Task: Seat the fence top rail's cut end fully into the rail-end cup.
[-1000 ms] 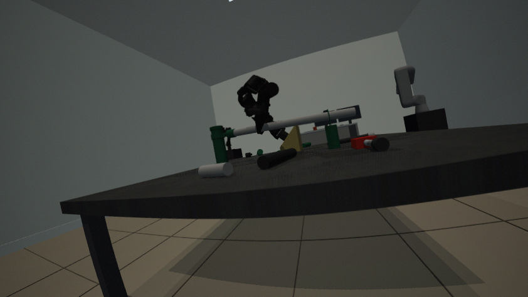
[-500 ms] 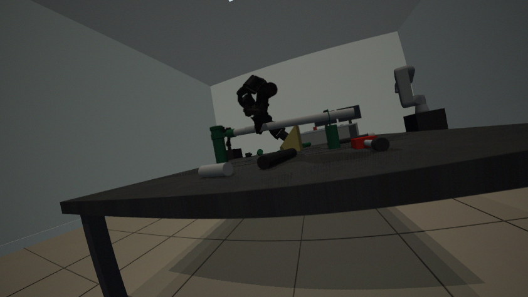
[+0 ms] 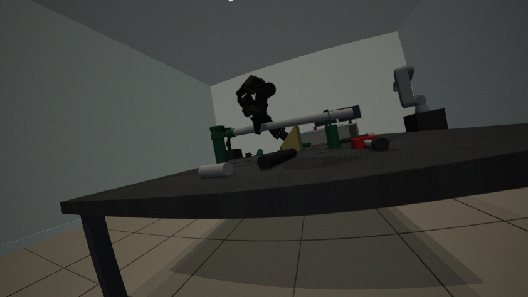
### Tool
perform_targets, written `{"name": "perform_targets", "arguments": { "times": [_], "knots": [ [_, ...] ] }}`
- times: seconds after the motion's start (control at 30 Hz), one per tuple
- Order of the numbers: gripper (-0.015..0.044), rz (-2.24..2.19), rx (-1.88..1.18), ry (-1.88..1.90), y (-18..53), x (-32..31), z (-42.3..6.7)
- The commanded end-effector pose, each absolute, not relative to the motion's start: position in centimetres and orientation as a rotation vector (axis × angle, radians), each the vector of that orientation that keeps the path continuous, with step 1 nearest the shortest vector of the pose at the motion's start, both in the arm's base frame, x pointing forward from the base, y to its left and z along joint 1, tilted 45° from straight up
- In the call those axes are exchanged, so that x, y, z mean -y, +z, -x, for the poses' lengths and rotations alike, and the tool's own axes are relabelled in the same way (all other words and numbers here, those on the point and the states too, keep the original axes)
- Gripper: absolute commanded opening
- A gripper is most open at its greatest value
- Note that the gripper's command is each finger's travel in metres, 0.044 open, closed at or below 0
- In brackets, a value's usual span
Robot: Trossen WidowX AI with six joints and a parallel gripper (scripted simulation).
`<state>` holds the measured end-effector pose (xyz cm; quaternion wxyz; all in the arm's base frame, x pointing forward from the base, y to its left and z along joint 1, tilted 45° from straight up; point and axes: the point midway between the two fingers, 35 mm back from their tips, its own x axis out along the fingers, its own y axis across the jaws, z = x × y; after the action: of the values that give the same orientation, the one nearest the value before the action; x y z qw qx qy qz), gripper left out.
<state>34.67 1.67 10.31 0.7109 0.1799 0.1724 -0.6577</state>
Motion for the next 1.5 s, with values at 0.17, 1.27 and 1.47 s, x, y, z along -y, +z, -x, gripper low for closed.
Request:
{"name": "perform_targets", "arguments": {
  "times": [0.17,1.27,1.47],
  "knots": [
    [0.0000,-0.400,-0.367,-1.441,11.14,-1.55,-34.95],
    [0.0000,-0.400,-0.379,-1.455,11.18,-0.73,-34.70],
    [0.0053,-0.400,-0.379,-1.455,11.18,-0.73,-34.70]
  ]
}}
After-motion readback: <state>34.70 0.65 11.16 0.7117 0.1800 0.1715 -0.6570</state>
